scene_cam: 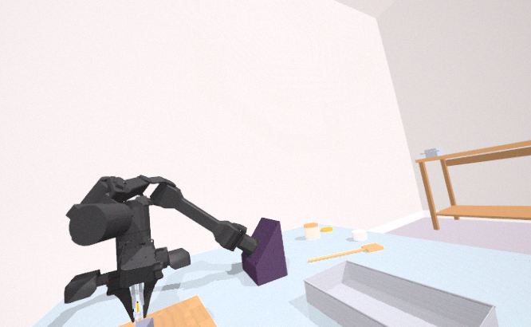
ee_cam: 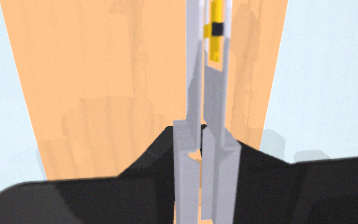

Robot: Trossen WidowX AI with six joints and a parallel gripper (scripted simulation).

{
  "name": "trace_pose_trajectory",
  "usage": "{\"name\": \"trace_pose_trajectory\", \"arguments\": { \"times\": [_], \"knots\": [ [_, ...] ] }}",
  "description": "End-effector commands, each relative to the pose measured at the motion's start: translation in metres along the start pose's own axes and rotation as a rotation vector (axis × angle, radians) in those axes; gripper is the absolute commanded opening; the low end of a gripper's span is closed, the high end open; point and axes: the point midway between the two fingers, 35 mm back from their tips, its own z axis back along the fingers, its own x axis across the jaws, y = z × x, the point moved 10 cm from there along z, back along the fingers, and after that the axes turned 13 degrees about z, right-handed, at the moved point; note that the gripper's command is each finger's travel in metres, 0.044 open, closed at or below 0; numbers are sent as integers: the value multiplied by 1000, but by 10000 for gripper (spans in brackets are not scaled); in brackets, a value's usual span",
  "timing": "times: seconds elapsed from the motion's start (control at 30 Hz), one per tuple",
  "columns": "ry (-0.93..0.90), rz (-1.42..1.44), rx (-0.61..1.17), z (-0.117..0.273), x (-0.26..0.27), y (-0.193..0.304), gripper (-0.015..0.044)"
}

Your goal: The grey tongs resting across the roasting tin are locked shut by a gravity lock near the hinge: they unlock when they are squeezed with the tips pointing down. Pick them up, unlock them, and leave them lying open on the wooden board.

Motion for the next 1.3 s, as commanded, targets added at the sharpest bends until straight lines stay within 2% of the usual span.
{"name": "trace_pose_trajectory", "arguments": {
  "times": [0.0,1.13,1.27],
  "knots": [
    [-1,-7,-3,-5,0,1,-150],
    [-7,-43,23,-51,0,5,-150],
    [-10,-40,30,-52,0,4,-45]
  ]
}}
